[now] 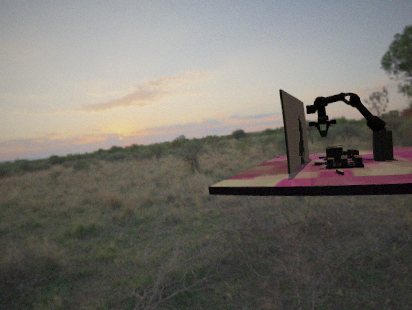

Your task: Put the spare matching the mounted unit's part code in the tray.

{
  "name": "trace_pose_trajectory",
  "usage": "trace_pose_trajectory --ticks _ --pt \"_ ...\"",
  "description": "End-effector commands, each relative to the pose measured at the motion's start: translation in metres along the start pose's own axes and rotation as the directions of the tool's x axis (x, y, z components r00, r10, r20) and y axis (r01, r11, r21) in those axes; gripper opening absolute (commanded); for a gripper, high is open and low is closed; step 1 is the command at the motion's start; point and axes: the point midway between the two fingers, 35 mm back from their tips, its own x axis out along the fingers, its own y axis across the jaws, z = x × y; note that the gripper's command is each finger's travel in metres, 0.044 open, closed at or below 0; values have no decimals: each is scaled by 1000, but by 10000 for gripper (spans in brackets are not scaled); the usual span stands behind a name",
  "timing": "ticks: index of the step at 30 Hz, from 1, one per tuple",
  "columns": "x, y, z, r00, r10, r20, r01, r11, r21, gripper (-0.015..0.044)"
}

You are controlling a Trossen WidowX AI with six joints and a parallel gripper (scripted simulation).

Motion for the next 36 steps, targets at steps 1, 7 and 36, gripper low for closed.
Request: trace_pose_trajectory --ticks 1,7,36 --pt "-1 9 -30 1000 0 -15 0 1000 -4 0" --pt "-1 26 -73 999 7 -35 -7 1000 -2 0" --pt "21 30 -90 999 11 -40 -11 1000 0 0"
